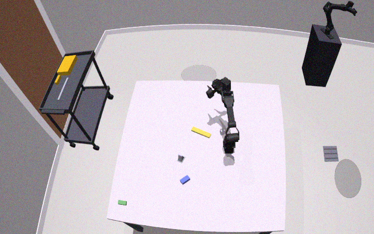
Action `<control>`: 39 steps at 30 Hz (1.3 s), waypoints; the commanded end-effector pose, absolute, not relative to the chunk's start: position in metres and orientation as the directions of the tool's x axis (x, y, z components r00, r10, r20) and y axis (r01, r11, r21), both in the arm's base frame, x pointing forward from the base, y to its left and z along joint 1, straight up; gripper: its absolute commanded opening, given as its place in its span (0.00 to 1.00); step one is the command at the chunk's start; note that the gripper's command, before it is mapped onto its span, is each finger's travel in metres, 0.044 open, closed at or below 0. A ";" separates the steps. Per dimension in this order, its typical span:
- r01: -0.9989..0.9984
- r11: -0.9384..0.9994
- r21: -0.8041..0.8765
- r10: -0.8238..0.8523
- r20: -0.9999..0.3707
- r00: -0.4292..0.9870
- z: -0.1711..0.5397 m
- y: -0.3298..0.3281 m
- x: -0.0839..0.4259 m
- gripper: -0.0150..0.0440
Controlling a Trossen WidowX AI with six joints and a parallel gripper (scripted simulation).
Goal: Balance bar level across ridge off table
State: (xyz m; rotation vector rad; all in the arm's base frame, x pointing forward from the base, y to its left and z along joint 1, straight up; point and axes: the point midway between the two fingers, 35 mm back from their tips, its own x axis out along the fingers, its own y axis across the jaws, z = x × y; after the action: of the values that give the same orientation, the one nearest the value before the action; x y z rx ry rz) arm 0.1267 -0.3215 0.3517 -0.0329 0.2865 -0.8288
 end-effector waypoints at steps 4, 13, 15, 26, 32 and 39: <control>0.691 0.722 -0.047 -0.648 -0.396 0.650 0.307 -0.313 0.155 0.79; 0.652 0.758 0.024 -0.527 -0.566 0.634 0.261 -0.291 0.183 0.79; 0.643 0.765 0.036 -0.497 -0.602 0.625 0.250 -0.285 0.189 0.79; 0.594 0.801 0.072 -0.325 -0.781 0.533 0.199 -0.243 0.210 0.79; 0.563 0.823 0.074 -0.233 -0.861 0.453 0.175 -0.217 0.215 0.79; 0.519 0.853 0.061 -0.137 -0.933 0.334 0.151 -0.186 0.215 0.79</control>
State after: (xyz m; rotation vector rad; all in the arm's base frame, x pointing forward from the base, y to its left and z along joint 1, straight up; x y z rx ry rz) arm 0.2158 -0.2029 0.1658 0.3734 1.0570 -0.4742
